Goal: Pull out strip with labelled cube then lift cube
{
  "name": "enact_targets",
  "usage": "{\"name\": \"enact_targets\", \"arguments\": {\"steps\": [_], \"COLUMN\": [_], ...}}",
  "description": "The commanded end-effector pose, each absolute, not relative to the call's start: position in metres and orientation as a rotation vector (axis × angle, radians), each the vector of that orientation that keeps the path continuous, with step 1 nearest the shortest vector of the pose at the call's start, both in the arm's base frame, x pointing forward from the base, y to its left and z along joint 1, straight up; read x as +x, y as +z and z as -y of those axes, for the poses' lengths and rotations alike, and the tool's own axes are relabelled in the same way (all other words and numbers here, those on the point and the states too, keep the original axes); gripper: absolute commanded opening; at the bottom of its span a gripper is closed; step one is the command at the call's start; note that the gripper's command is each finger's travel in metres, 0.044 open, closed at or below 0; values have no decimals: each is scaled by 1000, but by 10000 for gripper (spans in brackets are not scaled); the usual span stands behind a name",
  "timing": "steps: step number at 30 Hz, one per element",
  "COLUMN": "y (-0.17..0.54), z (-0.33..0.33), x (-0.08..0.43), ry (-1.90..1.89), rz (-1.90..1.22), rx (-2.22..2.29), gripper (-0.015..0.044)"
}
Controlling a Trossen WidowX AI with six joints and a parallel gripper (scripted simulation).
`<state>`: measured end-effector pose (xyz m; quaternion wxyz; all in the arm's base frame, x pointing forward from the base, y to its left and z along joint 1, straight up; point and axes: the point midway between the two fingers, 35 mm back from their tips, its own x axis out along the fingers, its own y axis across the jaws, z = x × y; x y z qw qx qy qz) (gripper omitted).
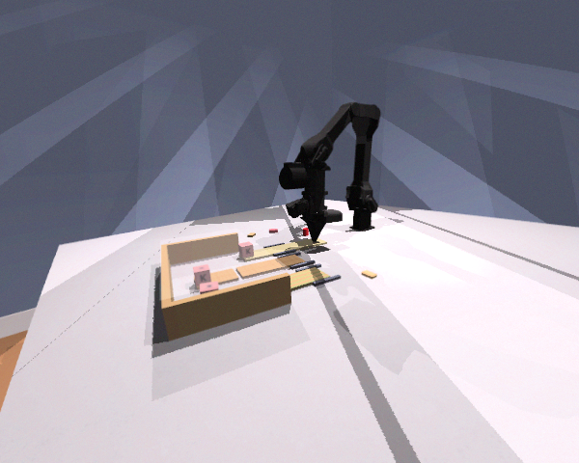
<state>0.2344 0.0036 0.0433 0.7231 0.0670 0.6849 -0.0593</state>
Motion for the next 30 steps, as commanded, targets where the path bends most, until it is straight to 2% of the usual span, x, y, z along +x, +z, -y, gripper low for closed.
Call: {"name": "enact_targets", "arguments": {"steps": [1,30], "y": [38,37], "z": [-5,-12], "x": [220,183], "ry": [-136,-135], "rz": [-1543,-1546], "rx": [146,147], "gripper": [0,0]}}
